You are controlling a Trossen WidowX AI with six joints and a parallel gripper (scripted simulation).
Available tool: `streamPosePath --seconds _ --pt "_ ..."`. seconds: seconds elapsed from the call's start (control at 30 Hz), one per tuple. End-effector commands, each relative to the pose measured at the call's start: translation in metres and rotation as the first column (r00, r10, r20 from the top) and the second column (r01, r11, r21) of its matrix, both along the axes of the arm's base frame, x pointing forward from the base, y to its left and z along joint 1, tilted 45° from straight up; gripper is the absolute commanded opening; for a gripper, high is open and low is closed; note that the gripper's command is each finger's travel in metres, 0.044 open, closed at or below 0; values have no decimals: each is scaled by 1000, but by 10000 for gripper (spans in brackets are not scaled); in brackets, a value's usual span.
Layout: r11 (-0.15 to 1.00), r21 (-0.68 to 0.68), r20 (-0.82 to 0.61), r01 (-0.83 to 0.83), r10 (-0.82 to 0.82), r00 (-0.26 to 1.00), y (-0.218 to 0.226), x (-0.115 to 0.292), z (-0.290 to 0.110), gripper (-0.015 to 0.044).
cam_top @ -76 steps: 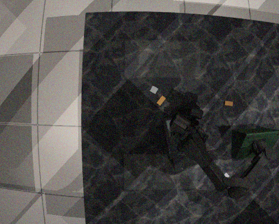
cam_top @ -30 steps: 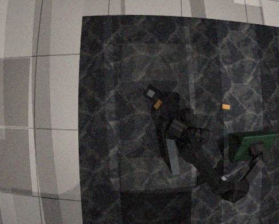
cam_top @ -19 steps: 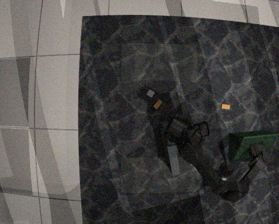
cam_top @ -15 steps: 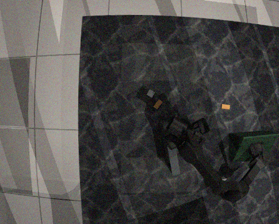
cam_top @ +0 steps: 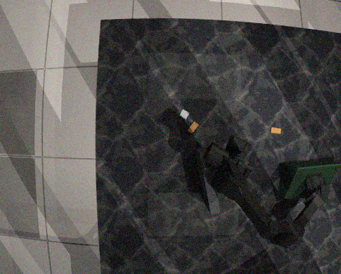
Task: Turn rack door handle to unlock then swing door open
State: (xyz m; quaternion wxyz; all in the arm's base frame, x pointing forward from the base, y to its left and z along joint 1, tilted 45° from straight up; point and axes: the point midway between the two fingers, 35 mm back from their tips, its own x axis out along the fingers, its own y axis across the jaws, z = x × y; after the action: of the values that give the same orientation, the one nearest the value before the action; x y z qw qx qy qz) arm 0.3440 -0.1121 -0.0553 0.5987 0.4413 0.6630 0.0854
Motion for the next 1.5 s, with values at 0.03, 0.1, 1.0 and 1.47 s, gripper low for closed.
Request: streamPosePath --seconds 0.03,0.1,1.0,1.47 --pt "986 -33 158 -161 164 974 1 0 0 281" --pt "972 -57 221 -227 234 947 1 0 0 281" --pt "425 -647 604 -633 793 -84 1 0 0 281" --pt "115 -910 373 -397 645 -667 1 0 0 281"
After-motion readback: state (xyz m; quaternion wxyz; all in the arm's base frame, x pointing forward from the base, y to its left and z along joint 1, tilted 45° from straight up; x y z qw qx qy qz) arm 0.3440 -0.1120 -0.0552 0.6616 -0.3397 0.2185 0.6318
